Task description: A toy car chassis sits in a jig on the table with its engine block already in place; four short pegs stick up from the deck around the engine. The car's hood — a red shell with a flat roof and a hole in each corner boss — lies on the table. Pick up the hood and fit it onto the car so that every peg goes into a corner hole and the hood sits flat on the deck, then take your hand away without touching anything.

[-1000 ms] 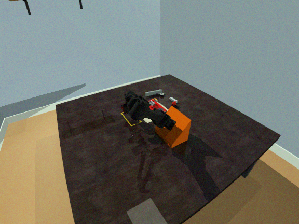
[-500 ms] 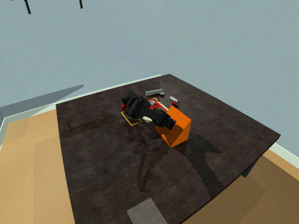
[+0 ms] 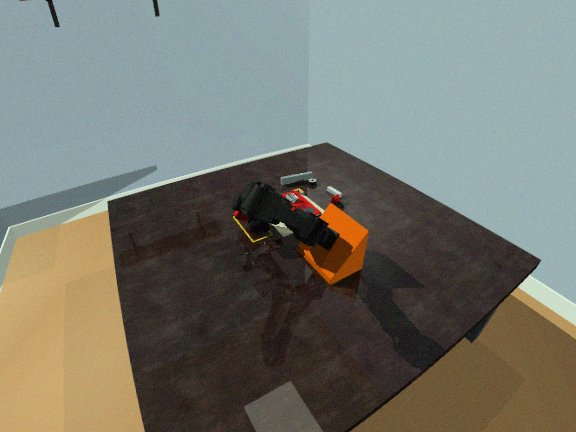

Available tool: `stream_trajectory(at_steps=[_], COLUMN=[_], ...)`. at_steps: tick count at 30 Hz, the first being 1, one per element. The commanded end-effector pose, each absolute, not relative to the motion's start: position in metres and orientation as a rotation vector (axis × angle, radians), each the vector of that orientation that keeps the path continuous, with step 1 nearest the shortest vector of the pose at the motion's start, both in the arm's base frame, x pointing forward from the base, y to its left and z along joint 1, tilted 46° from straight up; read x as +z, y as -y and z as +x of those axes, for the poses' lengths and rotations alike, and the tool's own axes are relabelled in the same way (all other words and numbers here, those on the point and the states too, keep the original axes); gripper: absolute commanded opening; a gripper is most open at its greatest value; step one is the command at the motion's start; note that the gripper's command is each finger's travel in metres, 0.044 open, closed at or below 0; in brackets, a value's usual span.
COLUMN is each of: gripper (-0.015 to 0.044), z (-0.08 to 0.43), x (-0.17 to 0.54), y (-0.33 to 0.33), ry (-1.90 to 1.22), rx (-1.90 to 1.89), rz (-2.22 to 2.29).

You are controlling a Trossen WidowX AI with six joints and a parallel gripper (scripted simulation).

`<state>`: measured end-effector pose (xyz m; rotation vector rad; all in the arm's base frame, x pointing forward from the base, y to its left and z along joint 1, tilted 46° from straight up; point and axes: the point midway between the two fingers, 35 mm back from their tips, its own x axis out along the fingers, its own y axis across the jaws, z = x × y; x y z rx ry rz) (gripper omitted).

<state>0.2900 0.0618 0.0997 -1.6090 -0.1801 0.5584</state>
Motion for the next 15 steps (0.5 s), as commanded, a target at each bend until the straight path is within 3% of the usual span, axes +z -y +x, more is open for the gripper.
stream_trajectory(at_steps=[1,12,15], gripper=[0.0,0.0,0.0079], z=[0.2886,0.2879,0.2873], x=[0.093,0.0918,0.0896], y=[-0.0648,-0.0684,-0.0686], ry=[0.205,0.239,0.241], rx=[0.56,0.556,0.556], rz=[-1.715,-1.797,-1.82])
